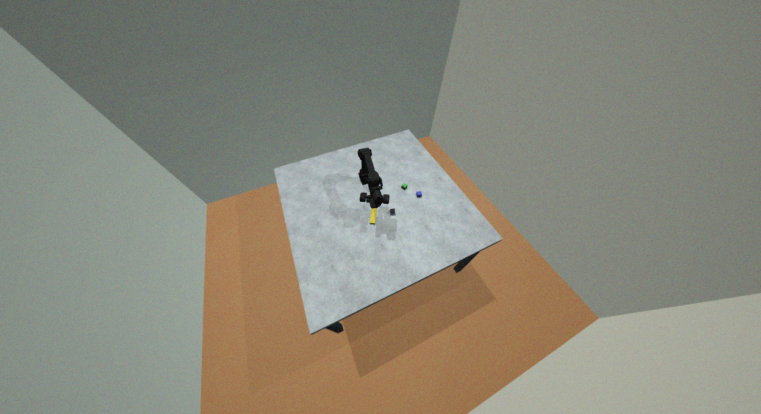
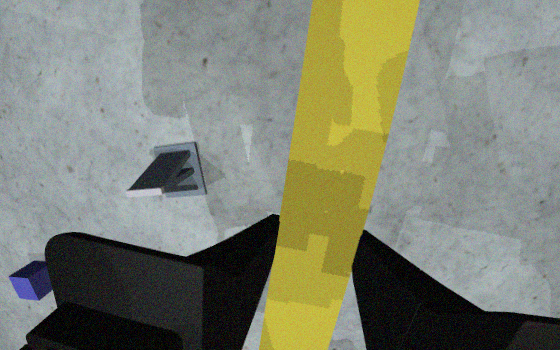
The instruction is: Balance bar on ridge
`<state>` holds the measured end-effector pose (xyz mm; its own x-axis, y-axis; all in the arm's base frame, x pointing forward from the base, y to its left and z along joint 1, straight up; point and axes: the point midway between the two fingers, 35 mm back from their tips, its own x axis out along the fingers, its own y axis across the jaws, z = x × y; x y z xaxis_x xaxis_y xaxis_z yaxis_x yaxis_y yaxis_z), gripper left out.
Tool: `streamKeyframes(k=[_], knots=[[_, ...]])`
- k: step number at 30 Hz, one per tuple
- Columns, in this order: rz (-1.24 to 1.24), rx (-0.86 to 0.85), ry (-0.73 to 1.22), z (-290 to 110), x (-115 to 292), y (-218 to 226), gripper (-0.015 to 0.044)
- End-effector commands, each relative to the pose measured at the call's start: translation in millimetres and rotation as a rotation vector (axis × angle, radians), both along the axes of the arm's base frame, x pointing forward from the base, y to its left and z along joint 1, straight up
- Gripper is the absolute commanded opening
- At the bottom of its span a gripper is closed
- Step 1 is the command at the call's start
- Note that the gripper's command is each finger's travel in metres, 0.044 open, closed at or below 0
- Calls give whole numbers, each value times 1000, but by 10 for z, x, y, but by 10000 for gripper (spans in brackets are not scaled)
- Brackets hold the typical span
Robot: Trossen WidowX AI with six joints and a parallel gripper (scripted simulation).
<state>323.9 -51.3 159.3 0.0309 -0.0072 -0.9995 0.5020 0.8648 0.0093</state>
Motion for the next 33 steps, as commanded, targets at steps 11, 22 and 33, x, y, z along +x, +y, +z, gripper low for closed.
streamKeyframes(k=[11, 22, 33], knots=[[105, 4, 0, 12, 117, 527, 0], [193, 5, -1, 16, 136, 951, 0], [262, 6, -1, 11, 106, 1264, 0]])
